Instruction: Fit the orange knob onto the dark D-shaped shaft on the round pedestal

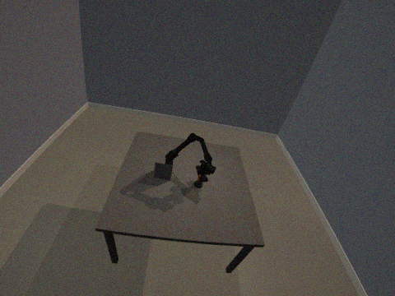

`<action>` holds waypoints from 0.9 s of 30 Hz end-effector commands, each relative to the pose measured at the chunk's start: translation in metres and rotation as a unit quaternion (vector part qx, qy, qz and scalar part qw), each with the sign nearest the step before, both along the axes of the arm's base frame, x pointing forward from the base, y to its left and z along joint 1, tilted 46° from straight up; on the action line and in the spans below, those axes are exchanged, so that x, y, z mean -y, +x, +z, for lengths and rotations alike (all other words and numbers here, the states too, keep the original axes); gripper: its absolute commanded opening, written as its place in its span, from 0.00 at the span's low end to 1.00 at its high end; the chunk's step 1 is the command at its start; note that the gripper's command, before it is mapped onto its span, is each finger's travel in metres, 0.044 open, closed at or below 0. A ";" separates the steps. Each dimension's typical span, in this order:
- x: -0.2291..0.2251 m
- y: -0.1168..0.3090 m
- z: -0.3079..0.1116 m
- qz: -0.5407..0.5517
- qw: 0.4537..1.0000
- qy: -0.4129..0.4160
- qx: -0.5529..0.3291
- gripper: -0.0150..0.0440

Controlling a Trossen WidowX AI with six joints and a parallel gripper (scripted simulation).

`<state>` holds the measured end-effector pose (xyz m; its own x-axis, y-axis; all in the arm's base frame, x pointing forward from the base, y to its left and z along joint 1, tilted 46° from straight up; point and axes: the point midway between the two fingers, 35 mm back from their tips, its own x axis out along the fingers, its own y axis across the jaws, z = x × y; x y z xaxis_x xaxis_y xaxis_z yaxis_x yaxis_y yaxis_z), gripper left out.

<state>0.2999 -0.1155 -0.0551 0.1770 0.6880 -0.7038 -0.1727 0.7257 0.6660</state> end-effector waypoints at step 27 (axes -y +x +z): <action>-0.001 0.000 -0.001 0.003 1.000 -0.001 0.003 0.25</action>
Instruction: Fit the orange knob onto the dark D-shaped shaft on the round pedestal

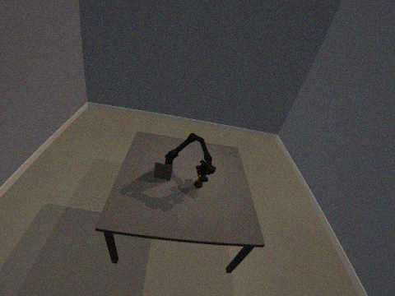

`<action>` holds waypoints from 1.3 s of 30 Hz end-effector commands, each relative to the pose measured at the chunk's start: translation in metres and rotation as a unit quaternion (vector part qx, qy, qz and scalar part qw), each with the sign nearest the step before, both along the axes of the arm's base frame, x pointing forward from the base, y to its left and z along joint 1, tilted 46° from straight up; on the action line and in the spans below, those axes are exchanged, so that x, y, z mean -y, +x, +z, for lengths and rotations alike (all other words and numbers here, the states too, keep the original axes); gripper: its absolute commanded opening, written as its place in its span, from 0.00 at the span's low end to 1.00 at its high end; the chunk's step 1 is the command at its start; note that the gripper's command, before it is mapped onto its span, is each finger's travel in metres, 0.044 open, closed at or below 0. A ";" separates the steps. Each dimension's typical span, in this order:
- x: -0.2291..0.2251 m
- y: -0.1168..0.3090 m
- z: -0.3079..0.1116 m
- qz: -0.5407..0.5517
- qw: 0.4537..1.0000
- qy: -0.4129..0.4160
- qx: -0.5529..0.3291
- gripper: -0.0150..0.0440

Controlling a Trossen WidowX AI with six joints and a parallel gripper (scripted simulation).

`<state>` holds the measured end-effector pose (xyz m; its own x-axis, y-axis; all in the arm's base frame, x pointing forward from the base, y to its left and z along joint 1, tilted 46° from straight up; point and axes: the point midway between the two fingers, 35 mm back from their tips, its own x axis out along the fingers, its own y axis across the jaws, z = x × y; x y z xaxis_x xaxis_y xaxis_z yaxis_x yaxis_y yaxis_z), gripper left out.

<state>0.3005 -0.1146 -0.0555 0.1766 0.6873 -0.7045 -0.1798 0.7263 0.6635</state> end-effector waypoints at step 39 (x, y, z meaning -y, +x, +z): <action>0.000 0.000 -0.001 0.074 0.994 -0.018 0.072 0.25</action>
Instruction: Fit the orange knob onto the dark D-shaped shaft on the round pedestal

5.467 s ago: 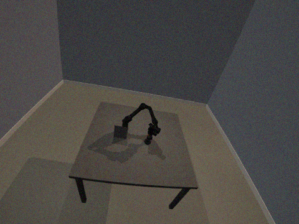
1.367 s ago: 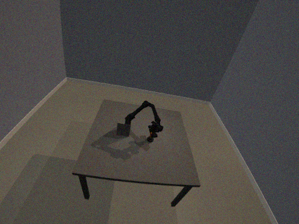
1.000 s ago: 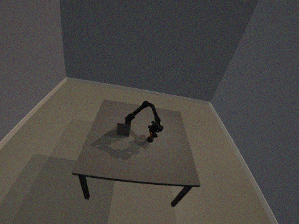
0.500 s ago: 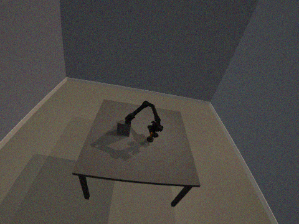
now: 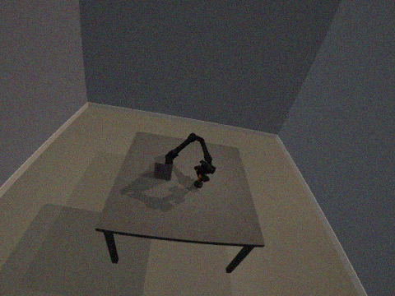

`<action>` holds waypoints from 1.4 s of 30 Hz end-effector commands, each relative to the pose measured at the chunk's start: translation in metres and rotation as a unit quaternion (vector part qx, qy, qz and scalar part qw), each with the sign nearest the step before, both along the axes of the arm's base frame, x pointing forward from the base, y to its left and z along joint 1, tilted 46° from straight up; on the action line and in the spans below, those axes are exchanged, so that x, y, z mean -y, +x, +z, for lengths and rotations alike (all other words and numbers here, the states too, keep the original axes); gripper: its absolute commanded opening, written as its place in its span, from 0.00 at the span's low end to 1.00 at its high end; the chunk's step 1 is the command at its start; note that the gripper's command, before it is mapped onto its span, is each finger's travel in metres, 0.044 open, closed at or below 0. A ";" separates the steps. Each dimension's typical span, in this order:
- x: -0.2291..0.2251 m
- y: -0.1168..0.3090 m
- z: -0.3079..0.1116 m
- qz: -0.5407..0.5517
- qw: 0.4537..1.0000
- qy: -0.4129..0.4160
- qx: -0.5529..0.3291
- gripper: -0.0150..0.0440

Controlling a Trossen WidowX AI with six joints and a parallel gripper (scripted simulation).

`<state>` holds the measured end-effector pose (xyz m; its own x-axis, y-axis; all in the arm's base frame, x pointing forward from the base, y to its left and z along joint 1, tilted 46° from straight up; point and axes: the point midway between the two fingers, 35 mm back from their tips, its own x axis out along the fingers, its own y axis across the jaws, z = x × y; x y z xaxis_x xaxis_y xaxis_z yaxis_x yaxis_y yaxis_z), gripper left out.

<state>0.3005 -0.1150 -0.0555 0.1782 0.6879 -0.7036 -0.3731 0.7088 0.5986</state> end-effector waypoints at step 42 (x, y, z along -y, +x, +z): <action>0.000 0.000 -0.001 0.076 0.994 -0.019 0.073 0.25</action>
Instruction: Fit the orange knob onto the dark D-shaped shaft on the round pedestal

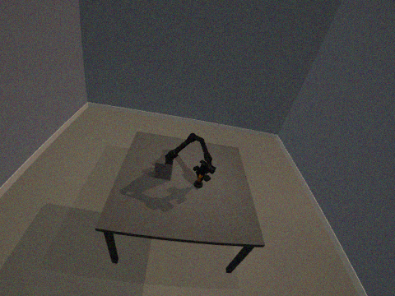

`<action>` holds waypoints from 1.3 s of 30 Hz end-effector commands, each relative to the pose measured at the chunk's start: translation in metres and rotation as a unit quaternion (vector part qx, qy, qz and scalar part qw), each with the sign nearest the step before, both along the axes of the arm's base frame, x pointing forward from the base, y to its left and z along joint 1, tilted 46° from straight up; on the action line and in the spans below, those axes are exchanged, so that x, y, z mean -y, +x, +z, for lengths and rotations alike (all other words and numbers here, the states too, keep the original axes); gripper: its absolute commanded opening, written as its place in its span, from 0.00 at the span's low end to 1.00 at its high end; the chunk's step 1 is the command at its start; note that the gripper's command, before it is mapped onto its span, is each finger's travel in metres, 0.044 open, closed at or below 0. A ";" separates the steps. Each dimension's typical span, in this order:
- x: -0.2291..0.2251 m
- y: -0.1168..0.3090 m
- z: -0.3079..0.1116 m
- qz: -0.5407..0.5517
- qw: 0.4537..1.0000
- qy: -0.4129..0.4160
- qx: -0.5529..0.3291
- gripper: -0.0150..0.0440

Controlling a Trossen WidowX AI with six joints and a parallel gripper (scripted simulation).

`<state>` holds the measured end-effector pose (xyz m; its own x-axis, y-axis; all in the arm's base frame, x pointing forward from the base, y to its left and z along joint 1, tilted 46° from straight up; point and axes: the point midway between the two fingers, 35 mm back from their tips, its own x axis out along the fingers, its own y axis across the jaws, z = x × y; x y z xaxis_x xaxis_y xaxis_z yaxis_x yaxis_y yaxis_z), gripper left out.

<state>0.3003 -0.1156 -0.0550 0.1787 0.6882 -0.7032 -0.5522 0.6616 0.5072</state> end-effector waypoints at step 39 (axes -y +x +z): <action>0.000 -0.001 -0.001 0.077 0.994 -0.020 0.074 0.25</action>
